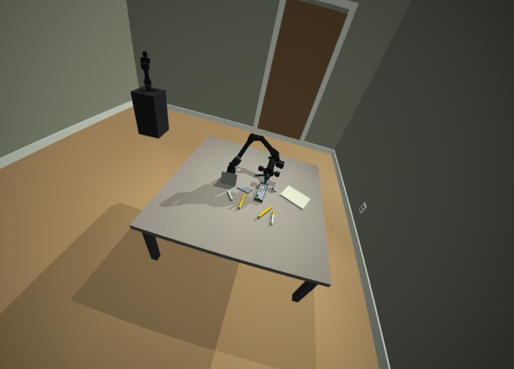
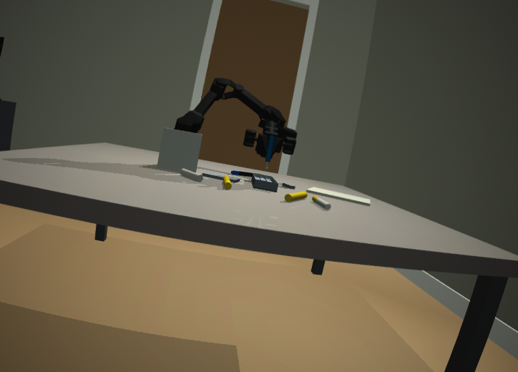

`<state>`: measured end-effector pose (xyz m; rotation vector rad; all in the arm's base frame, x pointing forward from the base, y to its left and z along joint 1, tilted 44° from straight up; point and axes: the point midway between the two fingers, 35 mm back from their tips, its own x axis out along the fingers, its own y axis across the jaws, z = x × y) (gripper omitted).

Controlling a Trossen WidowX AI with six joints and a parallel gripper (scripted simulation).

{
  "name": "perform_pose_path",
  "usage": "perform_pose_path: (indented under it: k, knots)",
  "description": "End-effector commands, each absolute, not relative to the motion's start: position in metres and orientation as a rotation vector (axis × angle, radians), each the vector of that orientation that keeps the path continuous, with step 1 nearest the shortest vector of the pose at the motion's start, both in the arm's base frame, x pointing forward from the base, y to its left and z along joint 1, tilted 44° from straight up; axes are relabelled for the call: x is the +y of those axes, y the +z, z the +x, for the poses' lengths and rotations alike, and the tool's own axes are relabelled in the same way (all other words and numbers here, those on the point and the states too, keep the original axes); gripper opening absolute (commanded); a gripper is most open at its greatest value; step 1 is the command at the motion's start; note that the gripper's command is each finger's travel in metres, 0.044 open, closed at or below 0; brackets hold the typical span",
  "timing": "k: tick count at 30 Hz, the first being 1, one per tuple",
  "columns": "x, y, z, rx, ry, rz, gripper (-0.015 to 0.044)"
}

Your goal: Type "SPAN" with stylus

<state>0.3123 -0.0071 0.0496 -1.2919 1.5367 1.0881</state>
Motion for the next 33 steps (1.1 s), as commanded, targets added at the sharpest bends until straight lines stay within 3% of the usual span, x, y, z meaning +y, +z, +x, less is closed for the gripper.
perform_pose_path:
  k: [1,12,15,33]
  knots:
    - [-0.006,0.047,0.31,1.538,1.088,-1.3,0.0]
    - [0.005,0.036,0.31,1.538,1.088,-1.3,0.0]
    - [0.006,0.034,0.309,1.537,1.089,-1.3,0.0079]
    - [0.01,0.03,0.309,1.537,1.089,-1.299,0.0081]
